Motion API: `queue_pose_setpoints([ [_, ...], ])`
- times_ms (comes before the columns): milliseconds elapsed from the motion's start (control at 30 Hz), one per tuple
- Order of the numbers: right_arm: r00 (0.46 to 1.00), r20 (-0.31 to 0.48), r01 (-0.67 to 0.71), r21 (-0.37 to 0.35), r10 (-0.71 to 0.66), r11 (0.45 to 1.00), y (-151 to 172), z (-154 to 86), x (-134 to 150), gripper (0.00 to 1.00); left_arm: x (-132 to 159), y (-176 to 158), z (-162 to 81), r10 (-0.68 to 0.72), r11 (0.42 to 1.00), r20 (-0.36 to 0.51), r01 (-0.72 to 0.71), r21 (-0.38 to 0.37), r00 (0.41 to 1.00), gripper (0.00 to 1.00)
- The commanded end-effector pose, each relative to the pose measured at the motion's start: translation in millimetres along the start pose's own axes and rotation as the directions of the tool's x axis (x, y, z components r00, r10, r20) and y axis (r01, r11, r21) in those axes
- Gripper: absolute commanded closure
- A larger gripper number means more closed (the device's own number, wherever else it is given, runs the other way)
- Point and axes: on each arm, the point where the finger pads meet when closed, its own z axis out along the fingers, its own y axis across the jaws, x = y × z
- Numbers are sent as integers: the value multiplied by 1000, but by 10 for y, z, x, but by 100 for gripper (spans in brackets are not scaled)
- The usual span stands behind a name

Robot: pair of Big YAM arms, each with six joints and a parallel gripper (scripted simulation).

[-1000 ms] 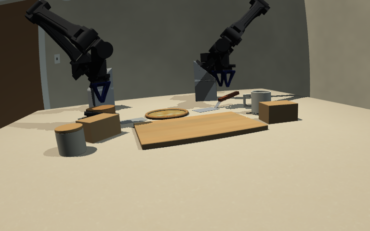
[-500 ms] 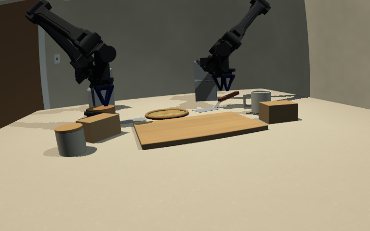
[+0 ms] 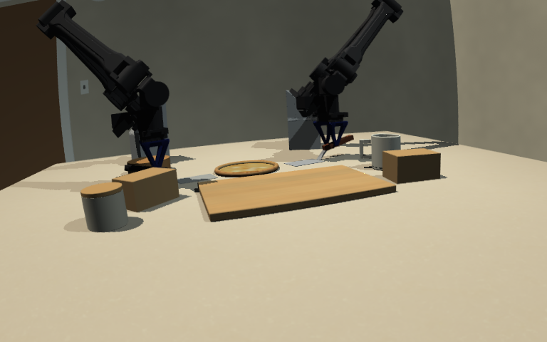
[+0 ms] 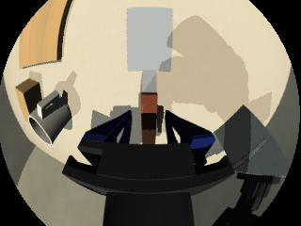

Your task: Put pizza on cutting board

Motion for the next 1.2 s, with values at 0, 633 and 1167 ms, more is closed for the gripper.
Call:
queue_pose_setpoints([
  [0, 1000, 2, 16, 16, -16, 1000, -29, 170, -29, 52, 5, -11, 121, 24, 1000, -2, -24, 6, 1000, 52],
  [633, 1000, 3, 21, -27, -21, 999, 107, -26, 19, 52, -11, 39, 71, -5, 1000, 1, 5, 0, 1000, 94],
  [1167, 1000, 1, 3, -33, -3, 999, 123, -26, 21, 94, -11, 39, 71, -5, 1000, 1, 5, 0, 1000, 94],
])
